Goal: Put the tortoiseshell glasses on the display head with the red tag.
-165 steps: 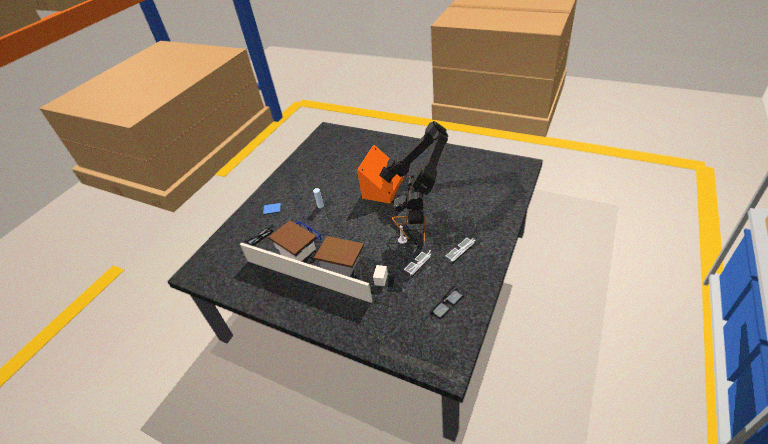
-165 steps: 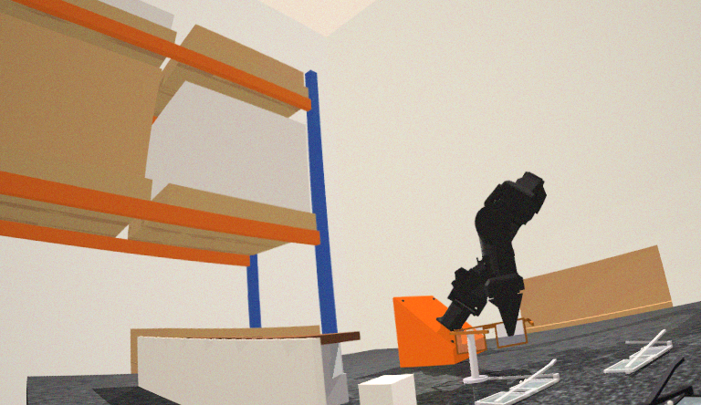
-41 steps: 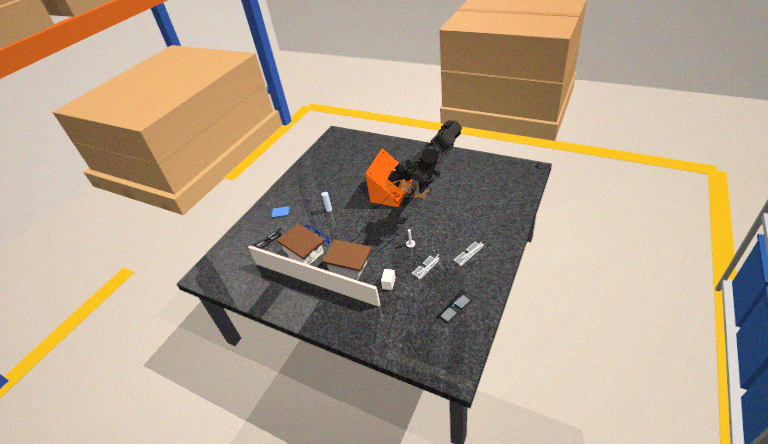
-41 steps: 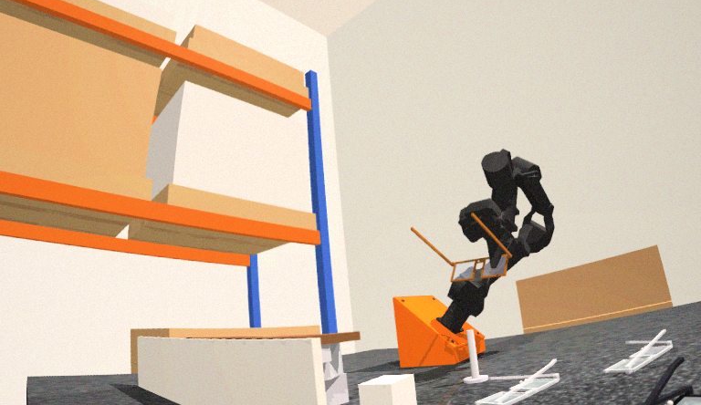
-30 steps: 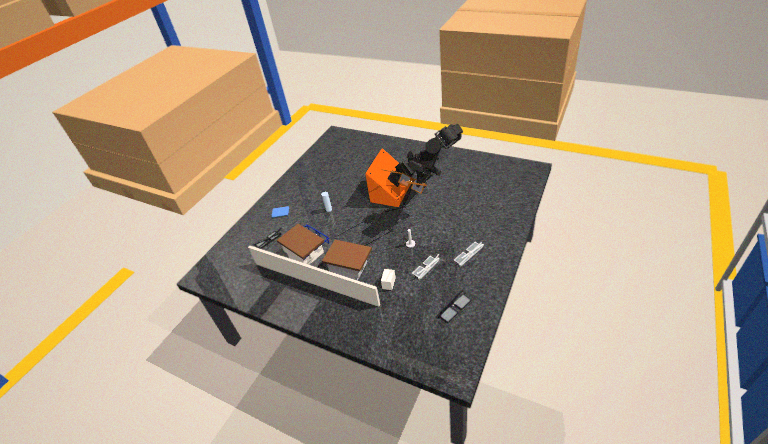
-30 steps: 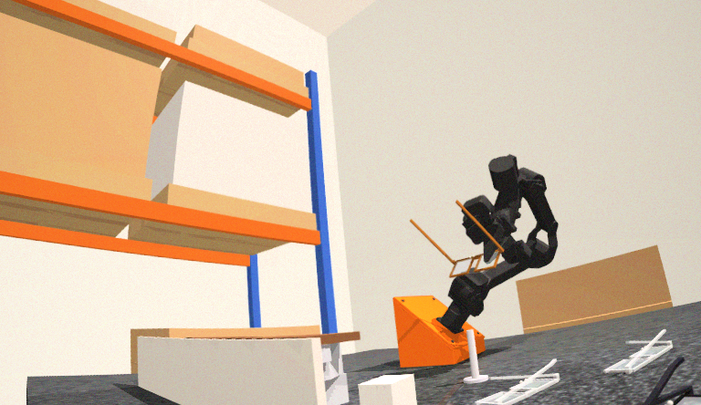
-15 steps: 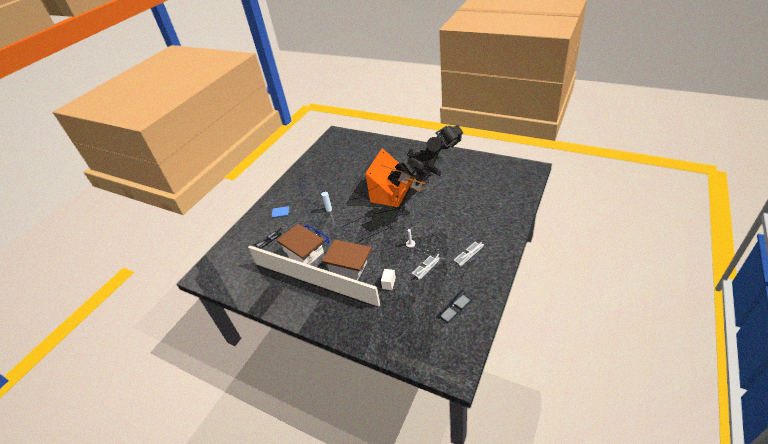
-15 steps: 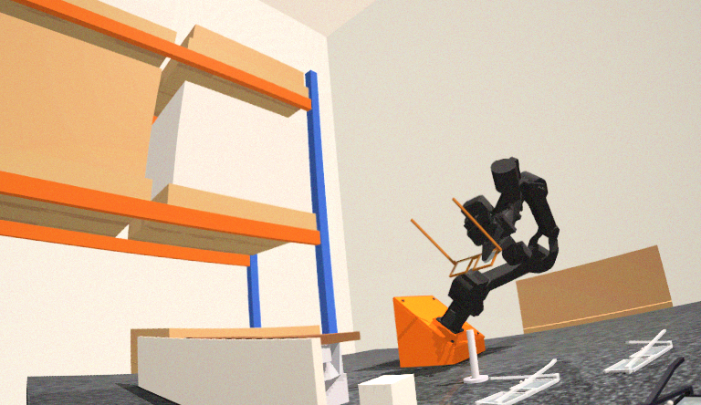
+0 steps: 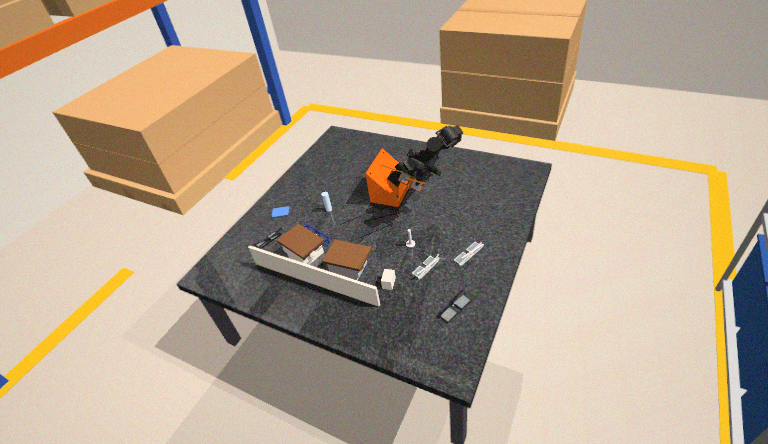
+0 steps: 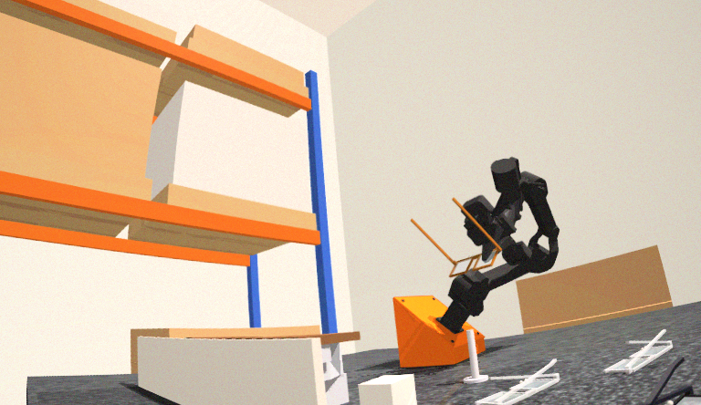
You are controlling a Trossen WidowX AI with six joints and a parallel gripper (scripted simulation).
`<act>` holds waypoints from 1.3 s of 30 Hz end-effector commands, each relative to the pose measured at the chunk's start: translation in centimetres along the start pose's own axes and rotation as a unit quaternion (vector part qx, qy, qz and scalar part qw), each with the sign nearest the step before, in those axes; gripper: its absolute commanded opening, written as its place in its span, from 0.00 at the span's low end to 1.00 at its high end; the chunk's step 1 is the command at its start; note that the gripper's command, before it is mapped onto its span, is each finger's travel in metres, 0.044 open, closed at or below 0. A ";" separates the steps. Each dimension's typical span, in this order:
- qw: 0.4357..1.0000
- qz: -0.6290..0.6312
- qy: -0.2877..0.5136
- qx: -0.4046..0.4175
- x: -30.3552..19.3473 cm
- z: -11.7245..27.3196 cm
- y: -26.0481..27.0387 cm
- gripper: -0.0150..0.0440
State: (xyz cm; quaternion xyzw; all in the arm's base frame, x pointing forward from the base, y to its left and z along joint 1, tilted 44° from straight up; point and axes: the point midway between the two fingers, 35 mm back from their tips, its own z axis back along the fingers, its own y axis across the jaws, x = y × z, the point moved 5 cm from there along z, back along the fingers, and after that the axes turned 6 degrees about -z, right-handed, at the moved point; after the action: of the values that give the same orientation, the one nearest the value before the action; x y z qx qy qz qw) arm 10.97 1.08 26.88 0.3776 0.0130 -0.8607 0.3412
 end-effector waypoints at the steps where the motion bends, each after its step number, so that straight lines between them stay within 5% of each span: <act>1: 1.000 0.003 0.001 0.000 0.0 0.0 0.0 0.25; 39: 0.983 0.099 -0.040 -0.151 0.3 -6.4 6.6 0.25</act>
State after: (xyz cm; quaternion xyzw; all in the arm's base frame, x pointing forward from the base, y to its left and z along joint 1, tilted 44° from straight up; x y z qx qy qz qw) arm 18.03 -1.98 24.09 0.2896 0.0840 -0.8324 0.4650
